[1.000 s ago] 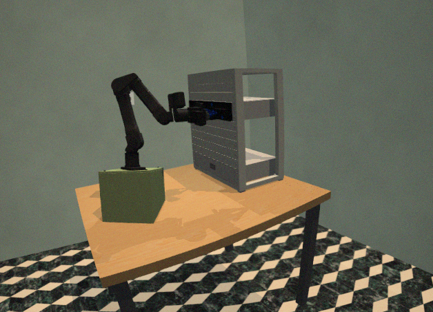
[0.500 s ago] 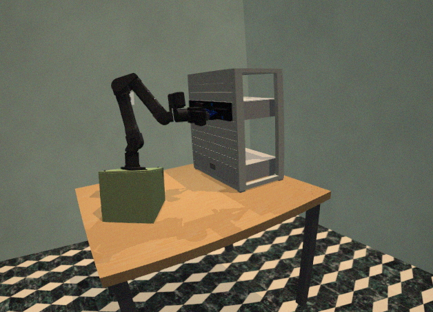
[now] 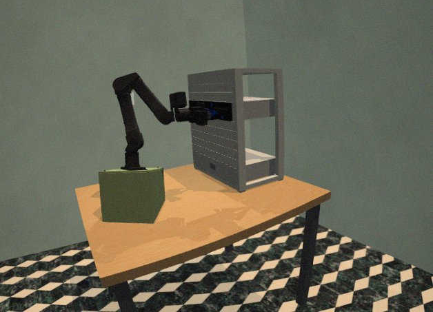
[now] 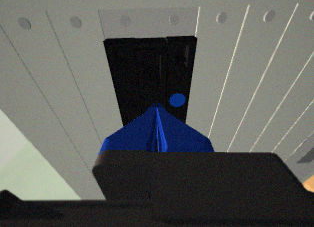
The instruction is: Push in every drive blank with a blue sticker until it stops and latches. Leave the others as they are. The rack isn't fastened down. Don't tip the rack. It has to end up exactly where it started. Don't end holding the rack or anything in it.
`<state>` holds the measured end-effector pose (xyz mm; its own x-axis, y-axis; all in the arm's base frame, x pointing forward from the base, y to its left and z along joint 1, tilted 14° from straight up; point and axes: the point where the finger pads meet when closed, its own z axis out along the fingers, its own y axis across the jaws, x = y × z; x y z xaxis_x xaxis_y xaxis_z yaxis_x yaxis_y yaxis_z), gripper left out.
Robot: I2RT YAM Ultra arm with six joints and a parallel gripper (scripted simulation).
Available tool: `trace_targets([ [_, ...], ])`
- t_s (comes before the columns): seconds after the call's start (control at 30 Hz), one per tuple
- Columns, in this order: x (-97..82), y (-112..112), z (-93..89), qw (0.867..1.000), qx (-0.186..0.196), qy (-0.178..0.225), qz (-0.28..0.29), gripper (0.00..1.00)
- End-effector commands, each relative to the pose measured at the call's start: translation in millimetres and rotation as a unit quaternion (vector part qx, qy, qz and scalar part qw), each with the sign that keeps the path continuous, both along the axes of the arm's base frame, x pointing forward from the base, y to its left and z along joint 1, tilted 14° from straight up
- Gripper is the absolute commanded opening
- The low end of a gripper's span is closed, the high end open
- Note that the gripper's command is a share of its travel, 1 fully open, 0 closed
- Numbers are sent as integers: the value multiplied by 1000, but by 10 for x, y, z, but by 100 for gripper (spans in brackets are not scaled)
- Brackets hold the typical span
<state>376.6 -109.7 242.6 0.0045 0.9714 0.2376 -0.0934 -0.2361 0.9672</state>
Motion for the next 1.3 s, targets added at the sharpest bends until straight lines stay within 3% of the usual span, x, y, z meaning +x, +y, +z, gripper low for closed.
trace_targets([
  [0.0,116,-62,236,999,-20,-28,-10,0],
  [1.27,203,-114,272,999,-20,-28,-13,0],
])
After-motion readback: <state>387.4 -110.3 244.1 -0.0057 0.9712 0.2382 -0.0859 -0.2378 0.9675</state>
